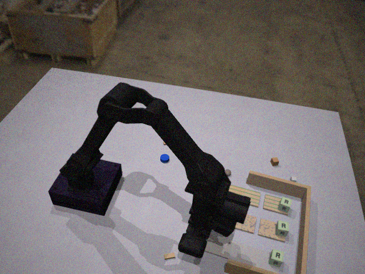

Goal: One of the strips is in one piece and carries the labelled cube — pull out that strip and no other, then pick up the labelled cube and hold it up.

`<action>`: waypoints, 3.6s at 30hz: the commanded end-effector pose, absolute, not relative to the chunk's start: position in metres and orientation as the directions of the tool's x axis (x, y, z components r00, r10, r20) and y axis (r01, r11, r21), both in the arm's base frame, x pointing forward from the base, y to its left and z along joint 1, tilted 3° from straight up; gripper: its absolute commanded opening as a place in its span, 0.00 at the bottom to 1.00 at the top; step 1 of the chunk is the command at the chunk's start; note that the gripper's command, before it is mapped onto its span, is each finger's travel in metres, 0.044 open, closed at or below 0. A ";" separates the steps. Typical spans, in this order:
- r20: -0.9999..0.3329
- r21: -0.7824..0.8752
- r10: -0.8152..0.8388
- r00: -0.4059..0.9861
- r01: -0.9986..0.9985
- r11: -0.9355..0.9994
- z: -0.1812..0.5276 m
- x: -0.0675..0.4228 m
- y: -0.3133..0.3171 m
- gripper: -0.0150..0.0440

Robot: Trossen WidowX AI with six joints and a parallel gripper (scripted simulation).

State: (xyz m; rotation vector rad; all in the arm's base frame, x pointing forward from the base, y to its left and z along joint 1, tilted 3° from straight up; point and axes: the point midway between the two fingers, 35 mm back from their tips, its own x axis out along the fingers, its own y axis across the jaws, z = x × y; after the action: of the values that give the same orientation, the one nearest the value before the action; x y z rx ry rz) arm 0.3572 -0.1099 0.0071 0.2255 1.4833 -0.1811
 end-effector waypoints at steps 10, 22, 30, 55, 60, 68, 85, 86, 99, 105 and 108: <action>-0.997 0.033 0.014 0.077 0.255 0.966 0.006 0.356 -0.111 0.25; -0.997 0.033 0.014 0.077 0.255 0.966 0.004 0.357 -0.111 0.25; -0.997 0.033 0.014 0.077 0.255 0.966 0.004 0.357 -0.111 0.25; -0.997 0.033 0.014 0.076 0.255 0.966 0.001 0.352 -0.109 0.25; -0.997 0.033 0.014 0.076 0.256 0.966 0.000 0.344 -0.107 0.25; -0.997 0.033 0.014 0.075 0.256 0.966 -0.001 0.332 -0.104 0.25; -0.997 0.033 0.014 0.075 0.256 0.966 0.009 0.338 -0.106 0.25; -0.997 0.033 0.014 0.075 0.256 0.966 0.009 0.337 -0.106 0.25; -0.997 0.033 0.014 0.073 0.256 0.966 0.000 0.320 -0.101 0.25; -0.997 0.033 0.015 0.073 0.256 0.966 -0.003 0.311 -0.099 0.25; -0.997 0.033 0.015 0.072 0.256 0.966 -0.004 0.306 -0.098 0.25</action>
State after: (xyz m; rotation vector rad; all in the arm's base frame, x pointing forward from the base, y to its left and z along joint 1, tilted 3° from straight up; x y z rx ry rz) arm 0.3180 -0.1002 0.0022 0.2219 1.4678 -0.1834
